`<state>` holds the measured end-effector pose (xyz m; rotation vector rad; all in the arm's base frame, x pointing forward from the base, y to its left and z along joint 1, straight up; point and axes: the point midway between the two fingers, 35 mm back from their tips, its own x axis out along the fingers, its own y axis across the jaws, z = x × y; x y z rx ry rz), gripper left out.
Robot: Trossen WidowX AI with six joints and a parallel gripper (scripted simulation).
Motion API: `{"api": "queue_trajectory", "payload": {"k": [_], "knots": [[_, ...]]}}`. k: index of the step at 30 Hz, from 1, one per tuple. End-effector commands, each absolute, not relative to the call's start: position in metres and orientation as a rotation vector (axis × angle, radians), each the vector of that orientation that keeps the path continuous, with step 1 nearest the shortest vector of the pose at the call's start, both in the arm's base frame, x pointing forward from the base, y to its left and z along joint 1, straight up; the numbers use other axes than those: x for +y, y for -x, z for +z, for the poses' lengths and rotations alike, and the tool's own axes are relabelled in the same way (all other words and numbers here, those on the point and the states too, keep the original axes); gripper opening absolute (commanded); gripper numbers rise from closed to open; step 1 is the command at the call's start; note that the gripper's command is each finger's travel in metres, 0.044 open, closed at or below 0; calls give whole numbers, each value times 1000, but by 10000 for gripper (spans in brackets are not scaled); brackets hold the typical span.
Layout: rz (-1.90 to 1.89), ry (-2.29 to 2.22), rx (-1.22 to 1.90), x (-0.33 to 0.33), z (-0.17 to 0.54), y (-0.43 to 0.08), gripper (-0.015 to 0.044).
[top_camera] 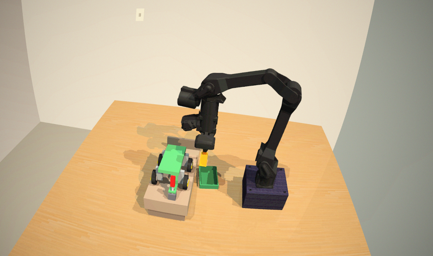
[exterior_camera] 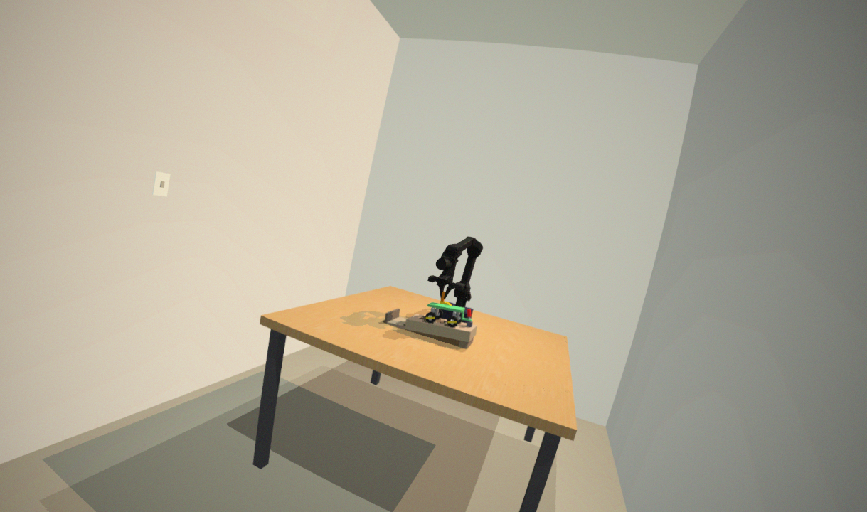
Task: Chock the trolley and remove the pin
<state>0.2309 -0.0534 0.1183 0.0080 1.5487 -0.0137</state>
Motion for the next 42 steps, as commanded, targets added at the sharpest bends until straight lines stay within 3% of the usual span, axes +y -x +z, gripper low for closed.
{"api": "queue_trajectory", "payload": {"k": [1, 23, 42], "knots": [[-14, -4, 1549, -69, 117, -234, 0], [-21, 2, 1548, -155, 110, -250, 0], [64, -79, 1545, -163, 107, -272, 0]]}}
